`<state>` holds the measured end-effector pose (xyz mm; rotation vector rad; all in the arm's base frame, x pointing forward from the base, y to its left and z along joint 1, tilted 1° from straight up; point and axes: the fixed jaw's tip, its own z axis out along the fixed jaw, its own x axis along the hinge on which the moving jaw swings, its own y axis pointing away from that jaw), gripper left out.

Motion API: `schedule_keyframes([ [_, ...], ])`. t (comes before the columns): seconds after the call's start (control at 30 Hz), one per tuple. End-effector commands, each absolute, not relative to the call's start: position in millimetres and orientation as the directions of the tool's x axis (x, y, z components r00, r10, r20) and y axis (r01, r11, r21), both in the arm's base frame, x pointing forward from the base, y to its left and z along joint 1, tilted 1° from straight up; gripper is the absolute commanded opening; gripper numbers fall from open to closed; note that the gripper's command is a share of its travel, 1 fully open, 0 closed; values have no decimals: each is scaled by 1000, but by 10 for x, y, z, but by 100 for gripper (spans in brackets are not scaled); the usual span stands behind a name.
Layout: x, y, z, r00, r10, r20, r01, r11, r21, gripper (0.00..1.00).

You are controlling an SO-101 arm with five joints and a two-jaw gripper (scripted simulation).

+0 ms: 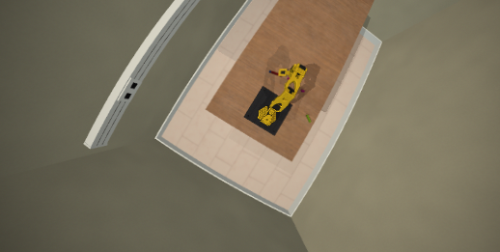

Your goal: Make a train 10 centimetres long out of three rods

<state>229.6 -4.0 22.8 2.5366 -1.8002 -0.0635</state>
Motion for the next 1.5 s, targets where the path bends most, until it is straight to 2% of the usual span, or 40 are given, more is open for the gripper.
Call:
schedule_keyframes([
  [0.0, 2290, 26, 237, 296, -955, -11, -954, -296, 37, 0],
  [0.47, 2267, 219, 228, 190, -982, -4, -981, -190, 39, 0],
  [1.47, 2285, 285, 297, 170, -985, 0, -985, -170, 7, 0],
])
